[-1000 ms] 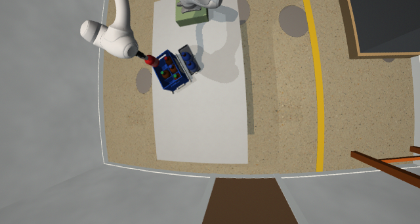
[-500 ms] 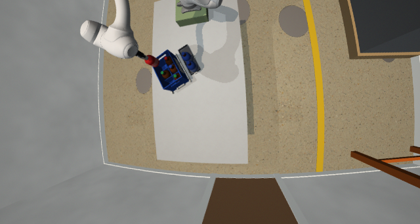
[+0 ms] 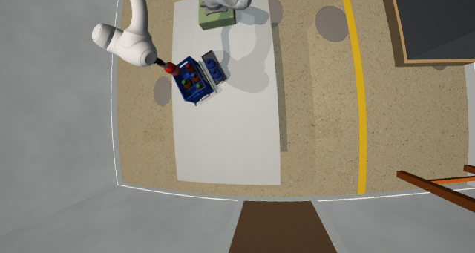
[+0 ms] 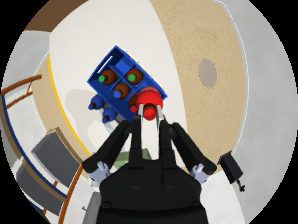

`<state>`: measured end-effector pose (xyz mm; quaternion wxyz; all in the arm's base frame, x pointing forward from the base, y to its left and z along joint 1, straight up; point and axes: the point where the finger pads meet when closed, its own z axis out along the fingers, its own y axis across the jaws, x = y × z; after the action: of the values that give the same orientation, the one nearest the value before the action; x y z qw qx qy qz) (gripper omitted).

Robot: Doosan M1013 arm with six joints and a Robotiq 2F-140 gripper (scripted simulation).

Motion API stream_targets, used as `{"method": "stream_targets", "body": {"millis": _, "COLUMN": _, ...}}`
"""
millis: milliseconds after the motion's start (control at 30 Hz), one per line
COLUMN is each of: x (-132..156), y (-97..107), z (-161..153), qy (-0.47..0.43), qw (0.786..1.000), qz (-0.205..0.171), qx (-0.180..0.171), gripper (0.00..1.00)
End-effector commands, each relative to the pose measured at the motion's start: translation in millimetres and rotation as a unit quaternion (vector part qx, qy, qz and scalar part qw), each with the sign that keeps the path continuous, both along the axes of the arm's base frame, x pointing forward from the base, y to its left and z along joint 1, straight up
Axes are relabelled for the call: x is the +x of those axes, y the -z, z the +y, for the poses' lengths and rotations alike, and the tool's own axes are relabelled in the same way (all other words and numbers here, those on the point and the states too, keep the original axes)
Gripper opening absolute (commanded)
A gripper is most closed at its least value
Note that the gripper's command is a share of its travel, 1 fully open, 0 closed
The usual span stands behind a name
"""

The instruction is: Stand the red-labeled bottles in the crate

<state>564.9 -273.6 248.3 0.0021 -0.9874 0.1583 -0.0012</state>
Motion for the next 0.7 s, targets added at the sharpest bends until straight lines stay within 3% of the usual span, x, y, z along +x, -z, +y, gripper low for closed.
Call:
{"method": "stream_targets", "body": {"millis": 0, "x": 0.0, "y": 1.7, "z": 0.0, "qy": 0.000, "qw": 1.000, "qz": 0.000, "qx": 0.000, "gripper": 0.00}}
{"method": "stream_targets", "body": {"millis": 667, "x": 0.0, "y": 20.1, "z": 0.1, "qy": 0.000, "qw": 1.000, "qz": 0.000, "qx": 0.000, "gripper": 0.00}}
